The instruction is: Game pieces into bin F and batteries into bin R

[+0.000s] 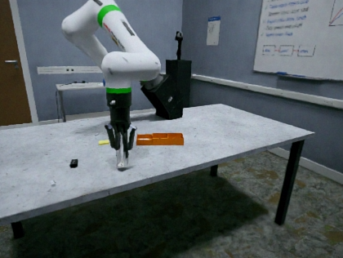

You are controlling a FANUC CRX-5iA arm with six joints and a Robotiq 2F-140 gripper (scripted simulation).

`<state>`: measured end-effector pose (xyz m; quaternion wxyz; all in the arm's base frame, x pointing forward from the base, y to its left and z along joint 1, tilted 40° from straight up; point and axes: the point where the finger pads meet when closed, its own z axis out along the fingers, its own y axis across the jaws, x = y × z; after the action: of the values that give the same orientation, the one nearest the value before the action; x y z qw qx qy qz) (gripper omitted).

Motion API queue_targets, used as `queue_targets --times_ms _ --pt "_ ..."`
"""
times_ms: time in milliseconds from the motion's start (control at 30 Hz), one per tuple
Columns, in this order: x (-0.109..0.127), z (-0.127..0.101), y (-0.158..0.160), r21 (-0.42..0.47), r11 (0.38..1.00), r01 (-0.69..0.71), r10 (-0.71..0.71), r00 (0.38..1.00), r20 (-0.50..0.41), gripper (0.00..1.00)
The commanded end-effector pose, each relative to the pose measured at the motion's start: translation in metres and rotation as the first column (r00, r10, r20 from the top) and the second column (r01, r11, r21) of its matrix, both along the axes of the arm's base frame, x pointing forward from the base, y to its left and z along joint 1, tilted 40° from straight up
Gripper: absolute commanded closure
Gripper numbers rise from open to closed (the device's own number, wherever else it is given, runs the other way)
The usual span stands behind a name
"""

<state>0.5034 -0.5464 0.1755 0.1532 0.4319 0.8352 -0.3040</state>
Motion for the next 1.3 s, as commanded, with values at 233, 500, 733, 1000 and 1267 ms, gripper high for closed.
queue_targets --times_ms 233,500,733,1000,1267 --pt "0.000 0.021 0.018 0.000 1.000 0.000 0.000 1.000 0.000 0.79" --pt "0.000 0.029 0.024 0.000 1.000 0.000 0.000 1.000 0.000 0.79" --pt "0.000 0.029 0.024 0.000 1.000 0.000 0.000 1.000 0.000 0.79" --pt "-0.022 0.011 0.045 0.000 1.000 0.000 0.000 1.000 0.000 0.79" --pt "-0.053 -0.013 0.074 0.000 1.000 0.000 0.000 1.000 0.000 0.79"
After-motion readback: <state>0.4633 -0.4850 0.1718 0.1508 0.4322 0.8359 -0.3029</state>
